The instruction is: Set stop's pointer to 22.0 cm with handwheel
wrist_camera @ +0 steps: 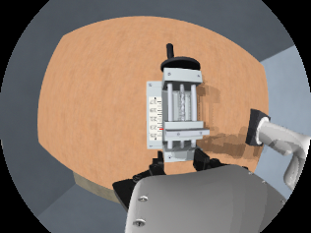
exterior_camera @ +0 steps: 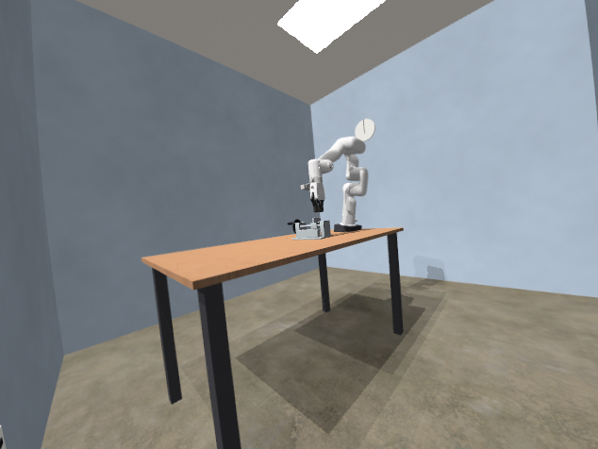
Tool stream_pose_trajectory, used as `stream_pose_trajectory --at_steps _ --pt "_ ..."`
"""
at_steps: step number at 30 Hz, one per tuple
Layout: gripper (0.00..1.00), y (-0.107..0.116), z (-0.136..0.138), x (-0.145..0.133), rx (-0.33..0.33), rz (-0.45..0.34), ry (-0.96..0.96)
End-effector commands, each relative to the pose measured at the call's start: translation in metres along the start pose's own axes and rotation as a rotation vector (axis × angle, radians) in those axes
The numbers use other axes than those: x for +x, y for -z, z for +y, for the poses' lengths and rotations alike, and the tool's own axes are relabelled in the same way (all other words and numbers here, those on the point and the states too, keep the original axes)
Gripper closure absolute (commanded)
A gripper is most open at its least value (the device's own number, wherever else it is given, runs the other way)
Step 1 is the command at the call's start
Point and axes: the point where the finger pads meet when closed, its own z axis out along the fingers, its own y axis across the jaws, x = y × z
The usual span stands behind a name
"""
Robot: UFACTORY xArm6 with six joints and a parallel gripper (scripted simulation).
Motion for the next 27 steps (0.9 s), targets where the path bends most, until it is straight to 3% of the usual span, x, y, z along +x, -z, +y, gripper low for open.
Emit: stream_pose_trajectory --at_steps 1,21,27 --pt "0.43 0.002 -0.001 0.000 0.004 0.001 0.000" --pt "0.43 0.002 -0.001 0.002 0.004 0.001 0.000" --pt "0.43 0.002 -0.001 0.043 0.004 0.001 0.000"
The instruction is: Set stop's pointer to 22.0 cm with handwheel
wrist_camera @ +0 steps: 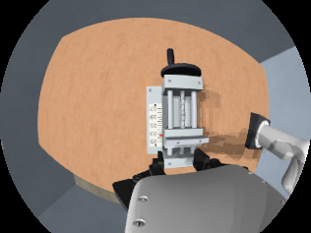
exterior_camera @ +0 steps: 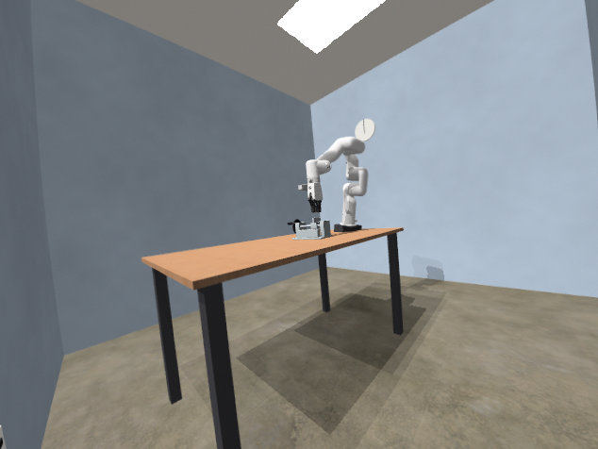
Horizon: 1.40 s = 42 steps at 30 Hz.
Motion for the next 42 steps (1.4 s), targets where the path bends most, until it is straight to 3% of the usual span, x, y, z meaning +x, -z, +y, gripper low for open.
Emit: stream_pose_trajectory --at_steps 1,3,4,7,11,15,18,42 --pt "0.43 0.001 -0.001 0.039 0.004 0.000 -0.001" --pt "0.43 0.001 -0.001 0.067 0.004 0.000 -0.001" --pt "0.43 0.001 -0.001 0.067 0.004 0.000 -0.001" --pt "0.43 0.001 -0.001 0.113 0.004 0.000 -0.001" --pt "0.43 0.001 -0.001 0.129 0.004 0.000 -0.001" --pt "0.43 0.001 0.000 0.181 0.004 0.000 -0.001" --pt "0.43 0.001 0.000 0.200 0.004 0.000 -0.001" --pt "0.43 0.000 0.000 0.205 0.004 0.000 -0.001"
